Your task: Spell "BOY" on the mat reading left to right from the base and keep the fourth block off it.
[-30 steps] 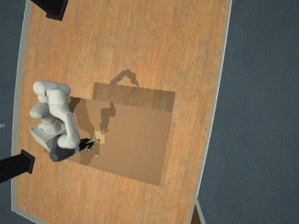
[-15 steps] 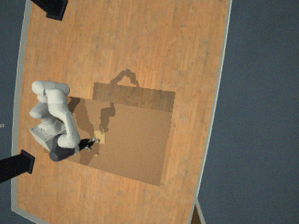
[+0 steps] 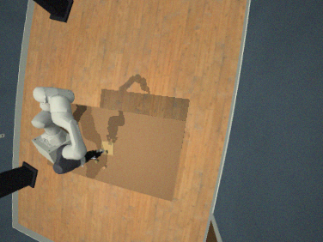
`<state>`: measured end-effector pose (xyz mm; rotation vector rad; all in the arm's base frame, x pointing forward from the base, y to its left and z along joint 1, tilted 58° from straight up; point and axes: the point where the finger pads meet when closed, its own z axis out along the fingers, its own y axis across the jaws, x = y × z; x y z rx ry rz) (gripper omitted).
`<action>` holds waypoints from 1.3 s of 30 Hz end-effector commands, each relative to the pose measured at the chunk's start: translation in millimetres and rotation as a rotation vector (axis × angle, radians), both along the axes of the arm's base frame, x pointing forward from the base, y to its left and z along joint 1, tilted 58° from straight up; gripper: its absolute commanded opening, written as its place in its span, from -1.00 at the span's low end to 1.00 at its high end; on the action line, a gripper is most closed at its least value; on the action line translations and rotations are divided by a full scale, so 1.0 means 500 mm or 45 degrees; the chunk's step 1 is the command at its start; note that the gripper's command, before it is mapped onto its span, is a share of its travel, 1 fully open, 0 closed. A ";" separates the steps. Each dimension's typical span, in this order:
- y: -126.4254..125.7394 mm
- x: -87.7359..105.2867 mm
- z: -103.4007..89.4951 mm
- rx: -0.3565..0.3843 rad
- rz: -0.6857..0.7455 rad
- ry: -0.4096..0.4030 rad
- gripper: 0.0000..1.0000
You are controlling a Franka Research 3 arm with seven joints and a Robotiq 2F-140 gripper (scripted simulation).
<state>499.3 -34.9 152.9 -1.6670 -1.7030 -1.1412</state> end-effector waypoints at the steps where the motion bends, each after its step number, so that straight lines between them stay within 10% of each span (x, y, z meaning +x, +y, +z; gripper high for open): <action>1: -0.001 -0.003 -0.001 -0.041 0.095 -0.144 -0.74; 39: 0.005 -0.013 0.004 -0.180 0.453 -0.697 -0.74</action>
